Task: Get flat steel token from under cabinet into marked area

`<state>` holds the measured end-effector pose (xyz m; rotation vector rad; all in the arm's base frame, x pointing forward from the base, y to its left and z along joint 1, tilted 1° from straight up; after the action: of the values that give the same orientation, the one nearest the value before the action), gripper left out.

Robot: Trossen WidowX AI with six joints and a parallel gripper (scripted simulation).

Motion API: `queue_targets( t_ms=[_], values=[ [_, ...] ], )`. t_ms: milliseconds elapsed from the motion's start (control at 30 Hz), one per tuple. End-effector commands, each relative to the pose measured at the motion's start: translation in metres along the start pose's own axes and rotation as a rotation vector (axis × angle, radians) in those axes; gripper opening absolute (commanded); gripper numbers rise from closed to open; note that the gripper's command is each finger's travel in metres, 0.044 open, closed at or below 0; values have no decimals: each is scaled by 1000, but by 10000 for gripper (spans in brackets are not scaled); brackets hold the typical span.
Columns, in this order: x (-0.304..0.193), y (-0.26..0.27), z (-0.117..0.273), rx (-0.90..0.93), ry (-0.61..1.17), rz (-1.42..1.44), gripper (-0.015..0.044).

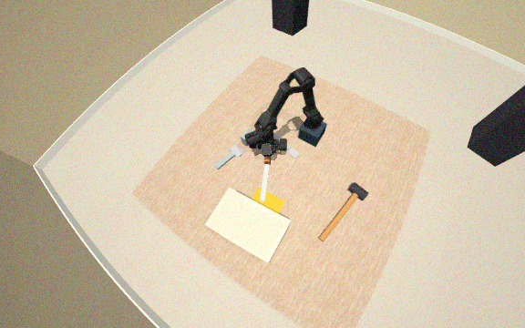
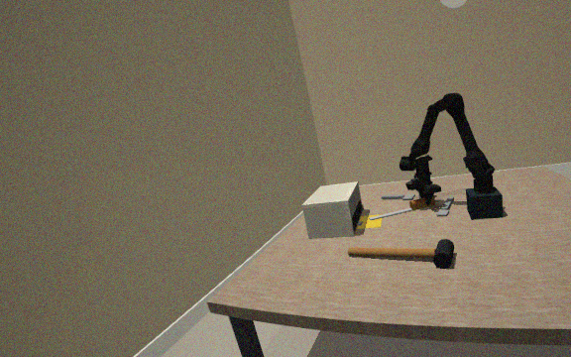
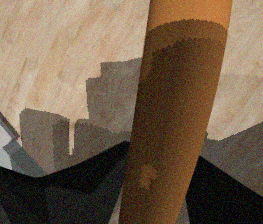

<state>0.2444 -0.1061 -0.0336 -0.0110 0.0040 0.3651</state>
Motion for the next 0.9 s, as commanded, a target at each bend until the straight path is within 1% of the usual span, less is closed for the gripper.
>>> queue_targets(
  t_ms=[0, 867],
  values=[
    [-1, 1, 0, 2, -1, 35, 0],
    [-2, 1, 0, 2, -1, 240, 0]
  ],
)
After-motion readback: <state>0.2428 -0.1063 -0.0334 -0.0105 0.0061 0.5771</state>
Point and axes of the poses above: the point midway between the two fingers, 35 mm back from their tips, its own z axis back along the fingers, its own y axis across the jaws, x = y × z, the point moved 1 cm from there along z, back along the fingers, and after that the axes turned 13 degrees about -z, right-handed, at the moved point
